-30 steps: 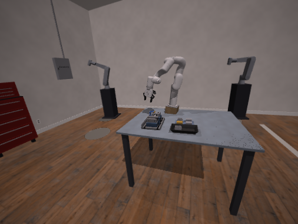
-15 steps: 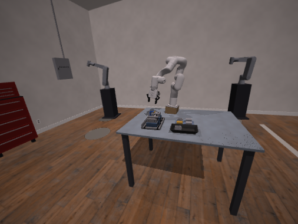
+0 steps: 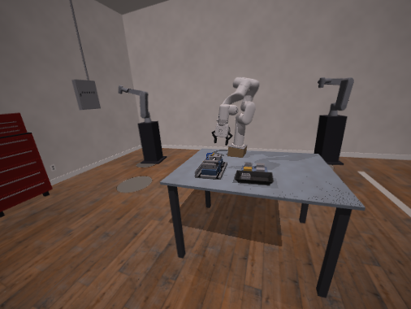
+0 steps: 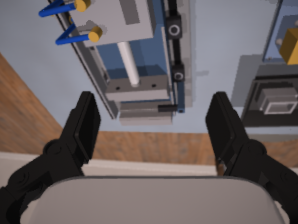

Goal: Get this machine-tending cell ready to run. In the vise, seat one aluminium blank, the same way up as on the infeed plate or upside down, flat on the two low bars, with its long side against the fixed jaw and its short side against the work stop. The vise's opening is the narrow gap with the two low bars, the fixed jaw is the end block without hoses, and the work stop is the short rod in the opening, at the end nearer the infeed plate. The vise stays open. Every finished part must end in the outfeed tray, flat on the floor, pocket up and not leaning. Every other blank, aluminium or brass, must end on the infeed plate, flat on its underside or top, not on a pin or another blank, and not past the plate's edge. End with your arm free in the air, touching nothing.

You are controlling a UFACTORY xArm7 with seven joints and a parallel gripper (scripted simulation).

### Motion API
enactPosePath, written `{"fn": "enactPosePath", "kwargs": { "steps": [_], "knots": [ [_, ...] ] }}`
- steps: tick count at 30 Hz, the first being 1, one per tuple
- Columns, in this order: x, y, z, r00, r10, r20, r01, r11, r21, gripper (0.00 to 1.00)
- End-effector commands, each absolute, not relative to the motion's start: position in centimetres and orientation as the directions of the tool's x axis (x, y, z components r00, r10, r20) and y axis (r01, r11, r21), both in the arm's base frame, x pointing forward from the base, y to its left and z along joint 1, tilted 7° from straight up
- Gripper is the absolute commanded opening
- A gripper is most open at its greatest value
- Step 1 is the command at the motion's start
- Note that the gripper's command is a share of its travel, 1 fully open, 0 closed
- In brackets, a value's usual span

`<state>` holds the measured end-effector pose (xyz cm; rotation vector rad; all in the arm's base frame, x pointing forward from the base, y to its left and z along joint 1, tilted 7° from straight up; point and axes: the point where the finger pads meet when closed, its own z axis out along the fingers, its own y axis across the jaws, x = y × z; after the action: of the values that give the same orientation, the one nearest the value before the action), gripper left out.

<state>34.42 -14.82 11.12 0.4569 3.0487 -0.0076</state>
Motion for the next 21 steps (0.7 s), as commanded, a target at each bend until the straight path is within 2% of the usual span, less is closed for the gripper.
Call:
{"fn": "enactPosePath", "kwargs": {
  "steps": [1, 21],
  "knots": [
    [36.4, -11.1, 11.7, -0.962, 0.264, -0.063, 0.263, 0.964, 0.019, 1.00],
    [38.8, 5.3, 12.8, -0.989, 0.145, -0.036, 0.141, 0.986, 0.095, 1.00]
  ]
}}
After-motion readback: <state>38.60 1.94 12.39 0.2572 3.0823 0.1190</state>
